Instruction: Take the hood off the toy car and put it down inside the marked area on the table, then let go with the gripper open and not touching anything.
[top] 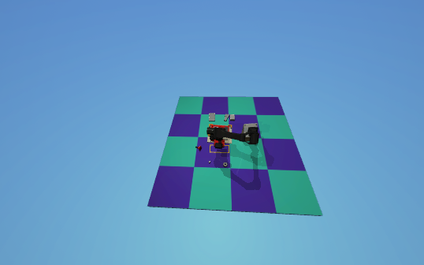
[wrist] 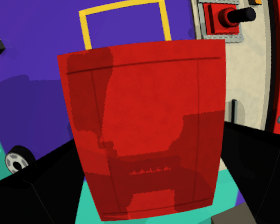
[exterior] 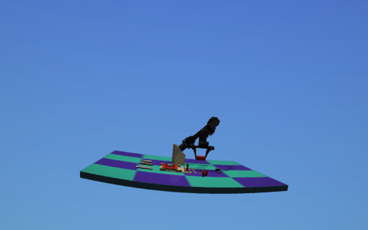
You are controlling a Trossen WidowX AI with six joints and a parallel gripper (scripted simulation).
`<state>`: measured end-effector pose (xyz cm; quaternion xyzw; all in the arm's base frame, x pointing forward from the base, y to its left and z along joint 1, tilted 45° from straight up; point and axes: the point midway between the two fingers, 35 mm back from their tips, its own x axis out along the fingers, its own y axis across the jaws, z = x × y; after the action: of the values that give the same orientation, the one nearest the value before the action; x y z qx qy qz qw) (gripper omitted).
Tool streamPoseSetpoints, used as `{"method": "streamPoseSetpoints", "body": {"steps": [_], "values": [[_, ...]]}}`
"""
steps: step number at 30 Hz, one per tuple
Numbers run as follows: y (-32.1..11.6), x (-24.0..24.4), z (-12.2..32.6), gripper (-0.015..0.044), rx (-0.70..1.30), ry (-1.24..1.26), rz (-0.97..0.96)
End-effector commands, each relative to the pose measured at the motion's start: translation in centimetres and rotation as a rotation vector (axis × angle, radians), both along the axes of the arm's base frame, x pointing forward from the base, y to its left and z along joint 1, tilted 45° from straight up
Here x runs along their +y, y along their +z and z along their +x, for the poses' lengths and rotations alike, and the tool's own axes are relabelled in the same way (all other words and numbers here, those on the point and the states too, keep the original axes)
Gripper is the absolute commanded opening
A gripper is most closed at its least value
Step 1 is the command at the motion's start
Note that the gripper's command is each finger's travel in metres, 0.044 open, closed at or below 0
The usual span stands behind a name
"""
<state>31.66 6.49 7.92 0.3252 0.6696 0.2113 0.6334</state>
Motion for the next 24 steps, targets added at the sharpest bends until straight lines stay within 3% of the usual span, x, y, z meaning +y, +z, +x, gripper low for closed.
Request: {"method": "streamPoseSetpoints", "body": {"steps": [1, 24], "values": [[-0.3, 0.3, -0.1, 0.0000, 0.006, -0.003, 0.004], [-1.7, 1.6, 0.1, 0.0000, 0.006, -0.004, 0.003]]}}
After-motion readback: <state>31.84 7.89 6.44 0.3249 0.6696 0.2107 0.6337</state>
